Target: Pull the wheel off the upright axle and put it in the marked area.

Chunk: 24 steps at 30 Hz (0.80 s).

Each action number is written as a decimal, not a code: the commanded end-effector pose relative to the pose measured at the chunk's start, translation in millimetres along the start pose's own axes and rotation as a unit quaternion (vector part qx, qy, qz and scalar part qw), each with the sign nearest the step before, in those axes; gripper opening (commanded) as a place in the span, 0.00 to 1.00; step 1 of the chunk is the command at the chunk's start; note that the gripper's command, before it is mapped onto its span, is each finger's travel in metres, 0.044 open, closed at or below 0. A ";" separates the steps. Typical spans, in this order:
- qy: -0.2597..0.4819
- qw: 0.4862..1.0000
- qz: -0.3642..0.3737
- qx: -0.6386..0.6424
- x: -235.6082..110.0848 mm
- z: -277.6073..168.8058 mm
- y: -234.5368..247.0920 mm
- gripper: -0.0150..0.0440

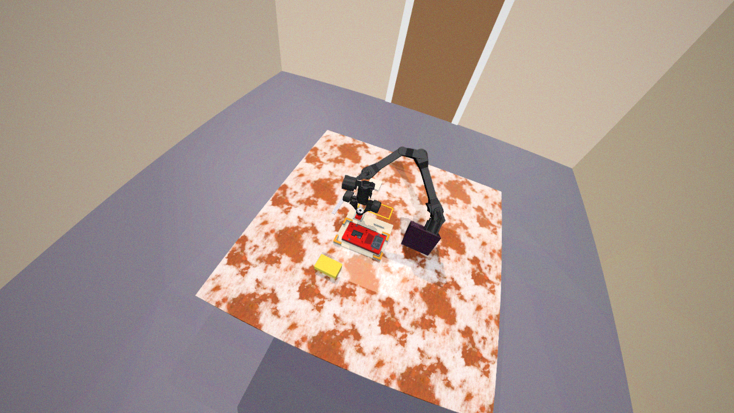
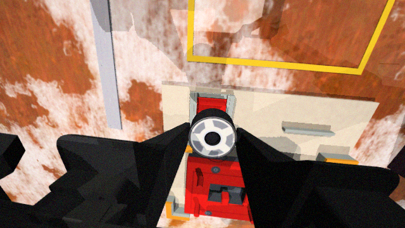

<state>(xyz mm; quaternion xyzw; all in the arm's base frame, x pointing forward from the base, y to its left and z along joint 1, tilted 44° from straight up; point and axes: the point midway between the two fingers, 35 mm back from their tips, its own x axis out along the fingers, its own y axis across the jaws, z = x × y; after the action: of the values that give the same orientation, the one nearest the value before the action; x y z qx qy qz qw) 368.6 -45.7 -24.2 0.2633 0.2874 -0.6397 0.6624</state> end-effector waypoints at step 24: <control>0.001 1.000 0.005 -0.002 -13.2 -0.2 -0.4 0.25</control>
<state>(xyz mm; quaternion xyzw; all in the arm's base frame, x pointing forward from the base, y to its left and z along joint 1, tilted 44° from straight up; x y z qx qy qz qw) 368.4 -40.1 -18.0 0.2638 0.2868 -0.6384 0.6638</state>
